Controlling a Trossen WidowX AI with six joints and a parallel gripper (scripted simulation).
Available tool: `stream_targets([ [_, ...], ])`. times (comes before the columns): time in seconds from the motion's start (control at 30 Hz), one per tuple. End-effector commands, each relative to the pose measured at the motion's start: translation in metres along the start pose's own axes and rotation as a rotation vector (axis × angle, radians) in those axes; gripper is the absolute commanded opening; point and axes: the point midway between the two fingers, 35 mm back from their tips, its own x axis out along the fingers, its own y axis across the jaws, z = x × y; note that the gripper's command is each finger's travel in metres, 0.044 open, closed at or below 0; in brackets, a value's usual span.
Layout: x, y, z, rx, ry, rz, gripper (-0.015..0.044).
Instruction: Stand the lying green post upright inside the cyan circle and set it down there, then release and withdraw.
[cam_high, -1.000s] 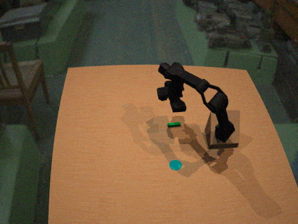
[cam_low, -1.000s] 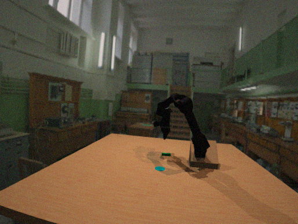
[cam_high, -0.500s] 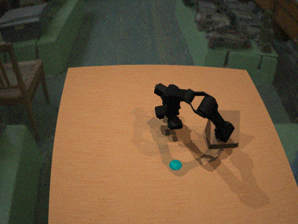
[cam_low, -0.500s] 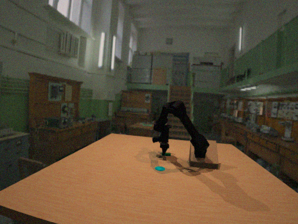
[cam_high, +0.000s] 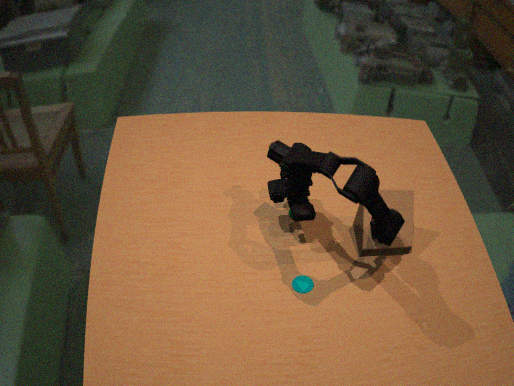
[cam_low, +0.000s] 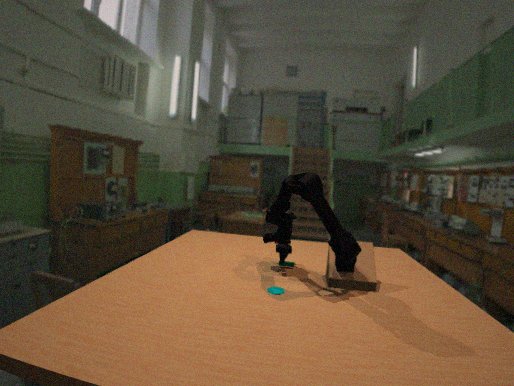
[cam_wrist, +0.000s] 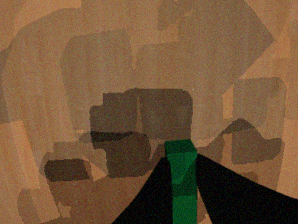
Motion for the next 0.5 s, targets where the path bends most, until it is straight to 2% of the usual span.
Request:
stream_targets([
  [0.0, -0.008, -0.001, 0.002, -0.007, -0.008, -0.003, 0.0023],
  [0.47, -0.034, -0.004, 0.005, -0.003, -0.002, -0.006, 0.0023],
])
